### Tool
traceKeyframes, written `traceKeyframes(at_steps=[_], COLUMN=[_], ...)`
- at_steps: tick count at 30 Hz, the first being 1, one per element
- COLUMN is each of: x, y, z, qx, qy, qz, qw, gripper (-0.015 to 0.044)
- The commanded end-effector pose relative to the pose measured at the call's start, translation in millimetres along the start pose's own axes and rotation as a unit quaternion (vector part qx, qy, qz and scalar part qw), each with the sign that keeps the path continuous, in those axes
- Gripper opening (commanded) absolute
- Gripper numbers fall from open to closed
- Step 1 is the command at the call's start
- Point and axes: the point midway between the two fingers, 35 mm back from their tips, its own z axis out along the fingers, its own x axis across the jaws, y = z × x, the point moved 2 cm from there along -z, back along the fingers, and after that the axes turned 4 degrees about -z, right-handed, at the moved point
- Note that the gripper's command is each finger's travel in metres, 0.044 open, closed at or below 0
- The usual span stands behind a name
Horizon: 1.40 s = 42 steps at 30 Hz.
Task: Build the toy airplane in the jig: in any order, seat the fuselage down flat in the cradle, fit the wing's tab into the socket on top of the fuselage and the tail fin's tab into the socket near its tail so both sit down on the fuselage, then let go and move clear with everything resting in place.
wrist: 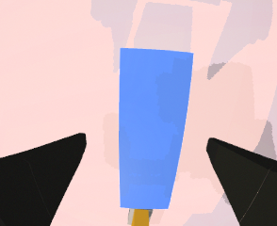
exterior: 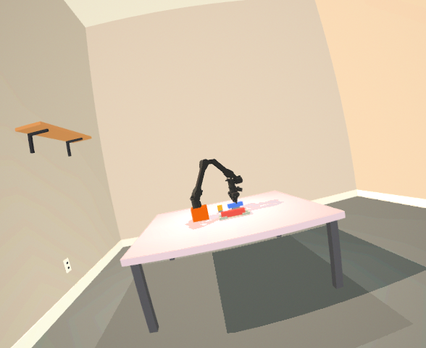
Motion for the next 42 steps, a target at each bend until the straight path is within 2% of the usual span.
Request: traceKeyframes(at_steps=[1, 13, 22, 29, 35, 42], x=[-1, -1, -1, -1, -4, -7], y=[-3, -4, -4, -4, 3, 12], z=[9, 26, 26, 26, 18, 4], qx=[0.006, 0.006, 0.006, 0.006, -0.009, -0.030], qy=[-0.003, -0.003, -0.003, -0.003, -0.004, -0.004], qz=[0.003, 0.003, 0.003, 0.003, 0.009, 0.018], qw=[1.000, 1.000, 1.000, 1.000, 1.000, 0.999], gripper=[0.0440, 0.0440, 0.0204, 0.0157, 0.0000, 0.0000])
